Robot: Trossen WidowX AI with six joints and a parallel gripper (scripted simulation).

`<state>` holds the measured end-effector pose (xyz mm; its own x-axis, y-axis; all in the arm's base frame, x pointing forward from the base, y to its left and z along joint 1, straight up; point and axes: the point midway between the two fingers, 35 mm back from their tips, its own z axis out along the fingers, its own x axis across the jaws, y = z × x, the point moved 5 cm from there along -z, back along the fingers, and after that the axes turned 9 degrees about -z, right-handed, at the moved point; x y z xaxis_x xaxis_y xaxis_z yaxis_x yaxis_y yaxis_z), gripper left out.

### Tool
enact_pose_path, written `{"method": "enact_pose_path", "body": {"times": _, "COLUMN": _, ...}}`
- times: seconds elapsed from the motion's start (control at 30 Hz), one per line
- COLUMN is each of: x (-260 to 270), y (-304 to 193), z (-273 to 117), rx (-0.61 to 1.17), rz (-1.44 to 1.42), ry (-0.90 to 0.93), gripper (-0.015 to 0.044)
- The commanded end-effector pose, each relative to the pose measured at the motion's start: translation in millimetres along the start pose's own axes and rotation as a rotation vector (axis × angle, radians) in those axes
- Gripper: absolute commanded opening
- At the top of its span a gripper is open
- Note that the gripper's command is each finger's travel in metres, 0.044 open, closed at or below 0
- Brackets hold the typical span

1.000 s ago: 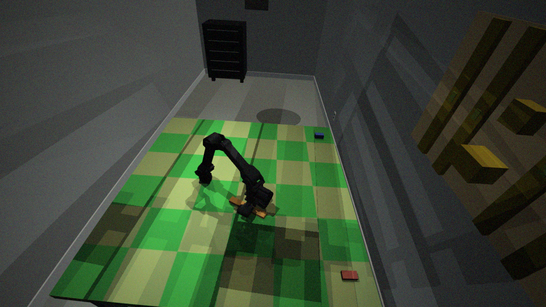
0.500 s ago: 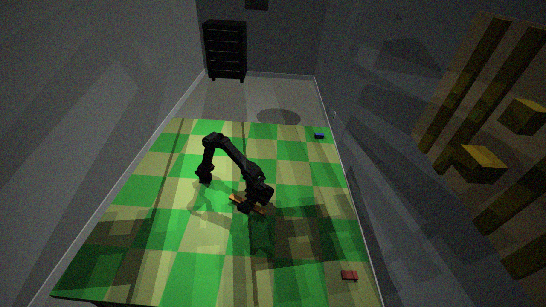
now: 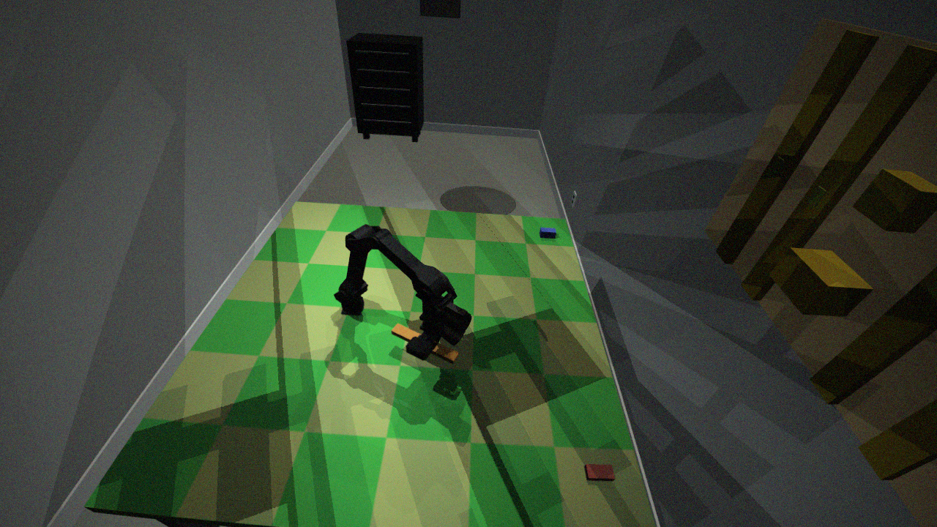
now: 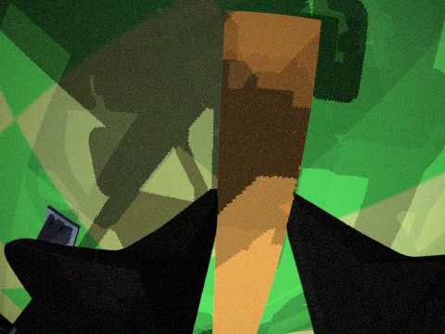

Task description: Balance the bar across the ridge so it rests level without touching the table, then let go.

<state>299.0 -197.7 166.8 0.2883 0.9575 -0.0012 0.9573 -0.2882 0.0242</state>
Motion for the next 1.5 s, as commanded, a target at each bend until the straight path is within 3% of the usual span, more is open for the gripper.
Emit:
{"method": "enact_pose_path", "body": {"times": 0.0, "x": -0.5, "y": -0.2, "z": -14.1, "rx": -0.010, "rz": -0.003, "ry": -0.008, "gripper": 0.0000}}
{"method": "enact_pose_path", "body": {"times": 0.3, "x": 2.7, "y": -2.0, "z": -28.6, "rx": -0.010, "rz": -0.015, "ry": -0.009, "gripper": 0.0000}}
{"method": "enact_pose_path", "body": {"times": 1.47, "x": 139.8, "y": -8.3, "z": -28.9, "rx": -0.011, "rz": -0.604, "ry": 0.002, "gripper": 0.0000}}
